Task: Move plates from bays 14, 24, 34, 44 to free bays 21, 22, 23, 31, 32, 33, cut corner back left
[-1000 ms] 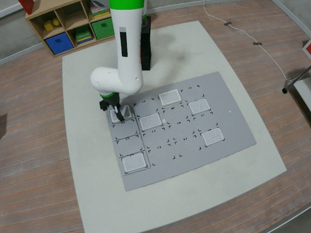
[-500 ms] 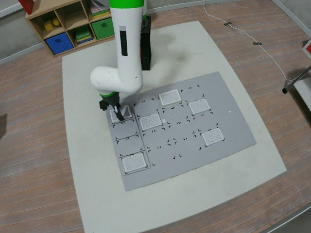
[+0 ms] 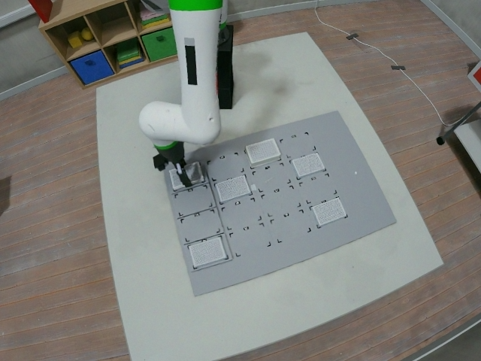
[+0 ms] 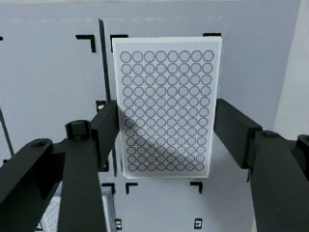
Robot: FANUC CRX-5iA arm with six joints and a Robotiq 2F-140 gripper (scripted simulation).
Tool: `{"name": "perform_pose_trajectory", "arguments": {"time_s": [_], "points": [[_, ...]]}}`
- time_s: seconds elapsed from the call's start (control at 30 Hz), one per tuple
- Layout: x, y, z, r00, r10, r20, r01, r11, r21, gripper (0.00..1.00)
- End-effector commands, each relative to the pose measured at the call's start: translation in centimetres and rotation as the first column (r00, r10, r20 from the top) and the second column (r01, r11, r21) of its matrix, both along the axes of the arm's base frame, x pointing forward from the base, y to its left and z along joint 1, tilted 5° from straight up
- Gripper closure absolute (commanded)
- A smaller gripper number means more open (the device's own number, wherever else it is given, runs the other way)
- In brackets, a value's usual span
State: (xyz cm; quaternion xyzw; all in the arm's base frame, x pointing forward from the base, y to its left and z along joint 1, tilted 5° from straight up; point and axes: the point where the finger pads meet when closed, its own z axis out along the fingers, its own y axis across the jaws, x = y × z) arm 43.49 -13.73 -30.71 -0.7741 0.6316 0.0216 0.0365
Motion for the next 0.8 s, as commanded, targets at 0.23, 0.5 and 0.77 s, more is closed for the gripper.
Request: {"name": "perform_pose_trajectory", "arguments": {"time_s": [0.23,0.5,0.77], "points": [[0.1,0.0,0.2,1.0,0.0,0.001,0.0,1.0,0.0,0.9],[0.1,-0.1,1.2,1.0,0.0,0.001,0.0,1.0,0.0,0.9],[0.1,-0.2,2.0,1.0,0.0,0.001,0.0,1.0,0.0,0.9]]}}
